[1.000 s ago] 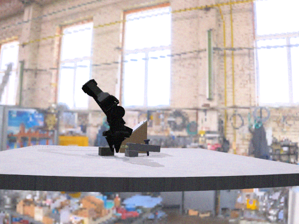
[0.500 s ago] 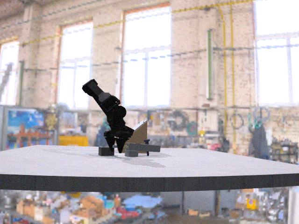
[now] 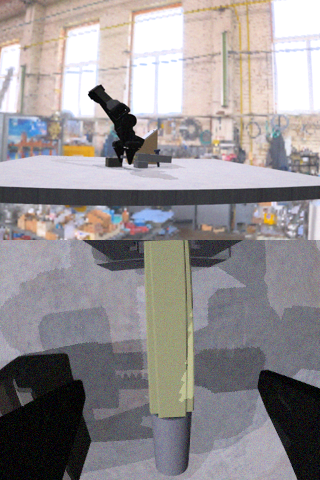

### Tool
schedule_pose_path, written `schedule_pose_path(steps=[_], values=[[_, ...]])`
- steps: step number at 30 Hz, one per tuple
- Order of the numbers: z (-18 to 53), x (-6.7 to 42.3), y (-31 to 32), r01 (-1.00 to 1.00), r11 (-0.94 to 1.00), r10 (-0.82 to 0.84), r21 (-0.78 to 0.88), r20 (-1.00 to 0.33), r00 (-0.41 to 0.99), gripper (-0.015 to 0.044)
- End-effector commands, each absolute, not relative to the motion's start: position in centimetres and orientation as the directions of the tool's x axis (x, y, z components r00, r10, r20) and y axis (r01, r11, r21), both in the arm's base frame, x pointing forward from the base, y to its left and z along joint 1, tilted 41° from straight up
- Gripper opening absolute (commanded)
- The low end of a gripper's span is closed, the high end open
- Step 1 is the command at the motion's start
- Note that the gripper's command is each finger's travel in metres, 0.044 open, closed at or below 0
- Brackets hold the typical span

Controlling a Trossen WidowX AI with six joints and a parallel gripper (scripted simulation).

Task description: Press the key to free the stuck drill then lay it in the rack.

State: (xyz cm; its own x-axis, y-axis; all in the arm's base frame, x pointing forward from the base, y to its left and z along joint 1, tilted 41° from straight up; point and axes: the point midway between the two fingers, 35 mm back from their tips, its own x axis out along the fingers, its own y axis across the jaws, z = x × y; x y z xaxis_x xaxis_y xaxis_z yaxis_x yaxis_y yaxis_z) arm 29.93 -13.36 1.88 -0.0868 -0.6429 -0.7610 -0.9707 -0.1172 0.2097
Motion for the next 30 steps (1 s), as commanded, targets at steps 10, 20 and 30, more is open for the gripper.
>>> schedule_pose_path(steps=[10, 20, 30], values=[[1.37, 29.61, -13.18, -0.971, -0.115, -0.643, 0.211, -0.761, -0.09, 0.044], [1.41, 29.69, -13.18, -0.971, -0.117, -0.643, 0.209, -0.761, -0.087, 0.0361], [1.41, 29.69, -13.18, -0.971, -0.117, -0.643, 0.209, -0.761, -0.087, 0.0099]])
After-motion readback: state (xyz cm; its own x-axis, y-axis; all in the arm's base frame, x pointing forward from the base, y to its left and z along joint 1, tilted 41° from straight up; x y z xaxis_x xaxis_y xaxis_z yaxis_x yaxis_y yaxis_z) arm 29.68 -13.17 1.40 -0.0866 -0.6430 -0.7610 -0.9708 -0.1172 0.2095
